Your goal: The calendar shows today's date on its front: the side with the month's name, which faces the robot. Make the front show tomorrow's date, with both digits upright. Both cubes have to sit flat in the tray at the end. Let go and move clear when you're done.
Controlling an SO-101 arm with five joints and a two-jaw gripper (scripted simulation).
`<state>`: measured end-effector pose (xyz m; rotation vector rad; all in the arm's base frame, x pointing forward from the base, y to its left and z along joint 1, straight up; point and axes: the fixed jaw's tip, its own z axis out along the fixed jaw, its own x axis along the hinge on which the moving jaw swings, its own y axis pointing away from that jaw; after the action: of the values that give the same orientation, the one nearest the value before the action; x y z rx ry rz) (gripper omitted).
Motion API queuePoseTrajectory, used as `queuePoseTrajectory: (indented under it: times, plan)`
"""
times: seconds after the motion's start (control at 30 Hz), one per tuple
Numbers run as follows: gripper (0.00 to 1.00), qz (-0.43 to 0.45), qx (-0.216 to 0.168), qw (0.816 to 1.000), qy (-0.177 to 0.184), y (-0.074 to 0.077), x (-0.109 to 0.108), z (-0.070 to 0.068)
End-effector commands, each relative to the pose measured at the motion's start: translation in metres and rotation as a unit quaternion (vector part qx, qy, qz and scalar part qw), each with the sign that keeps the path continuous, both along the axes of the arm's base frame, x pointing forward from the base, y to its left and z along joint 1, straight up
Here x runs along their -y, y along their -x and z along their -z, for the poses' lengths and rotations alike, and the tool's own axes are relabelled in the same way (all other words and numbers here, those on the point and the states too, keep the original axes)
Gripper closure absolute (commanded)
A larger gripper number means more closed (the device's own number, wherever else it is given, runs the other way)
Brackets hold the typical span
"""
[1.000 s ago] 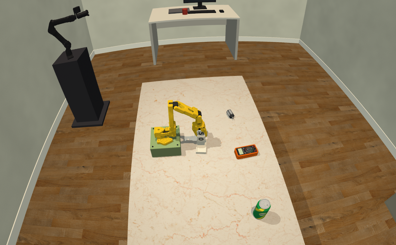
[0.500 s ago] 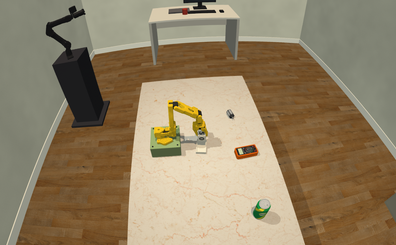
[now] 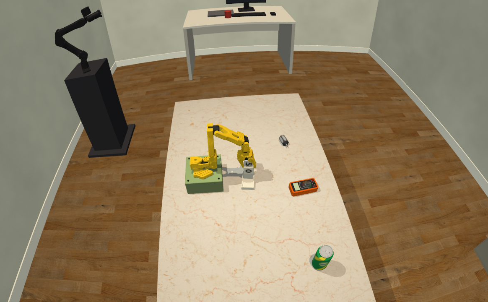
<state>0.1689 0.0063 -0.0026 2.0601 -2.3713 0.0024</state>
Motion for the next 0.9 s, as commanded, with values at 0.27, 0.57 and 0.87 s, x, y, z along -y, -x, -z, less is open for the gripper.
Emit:
queuePoseTrajectory:
  times: [0.27,0.57,0.87]
  plan:
    - [1.0,0.001,0.004,1.0,-0.001,0.0017,-0.0017,-0.002]
    - [1.0,0.001,0.004,1.0,-0.001,0.002,-0.0017,-0.002]
    - [1.0,0.001,0.004,1.0,-0.001,0.0027,-0.0016,-0.002]
